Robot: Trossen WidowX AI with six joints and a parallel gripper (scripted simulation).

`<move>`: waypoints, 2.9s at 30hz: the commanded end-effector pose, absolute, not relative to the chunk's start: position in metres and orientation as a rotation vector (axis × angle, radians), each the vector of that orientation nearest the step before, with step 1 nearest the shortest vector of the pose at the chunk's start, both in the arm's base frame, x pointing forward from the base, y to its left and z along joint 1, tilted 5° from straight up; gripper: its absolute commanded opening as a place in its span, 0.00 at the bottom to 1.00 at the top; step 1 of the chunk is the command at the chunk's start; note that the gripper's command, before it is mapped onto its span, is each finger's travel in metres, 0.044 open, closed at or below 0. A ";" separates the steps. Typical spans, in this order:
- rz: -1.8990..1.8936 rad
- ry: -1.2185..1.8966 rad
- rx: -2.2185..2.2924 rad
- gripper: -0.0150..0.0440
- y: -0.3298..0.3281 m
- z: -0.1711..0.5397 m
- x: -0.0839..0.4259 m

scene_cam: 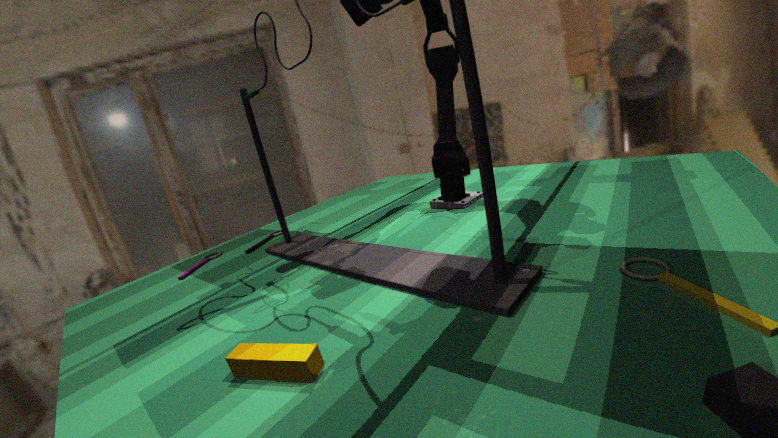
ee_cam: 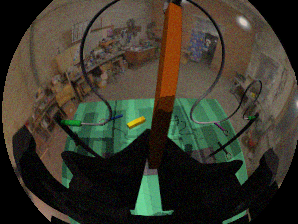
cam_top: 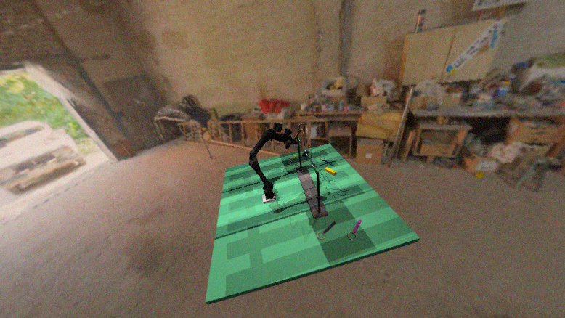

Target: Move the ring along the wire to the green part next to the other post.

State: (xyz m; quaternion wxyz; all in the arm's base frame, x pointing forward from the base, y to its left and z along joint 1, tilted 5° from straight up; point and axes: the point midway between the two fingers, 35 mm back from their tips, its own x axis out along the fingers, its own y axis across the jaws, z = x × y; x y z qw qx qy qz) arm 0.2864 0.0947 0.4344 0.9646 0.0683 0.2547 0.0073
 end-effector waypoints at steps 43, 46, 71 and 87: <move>-0.130 0.443 -0.444 0.00 0.073 0.436 0.289; -0.140 0.437 -0.482 0.00 0.071 0.436 0.289; -0.217 0.385 -0.794 0.00 0.061 0.443 0.290; -0.264 0.348 -0.986 0.00 0.056 0.448 0.290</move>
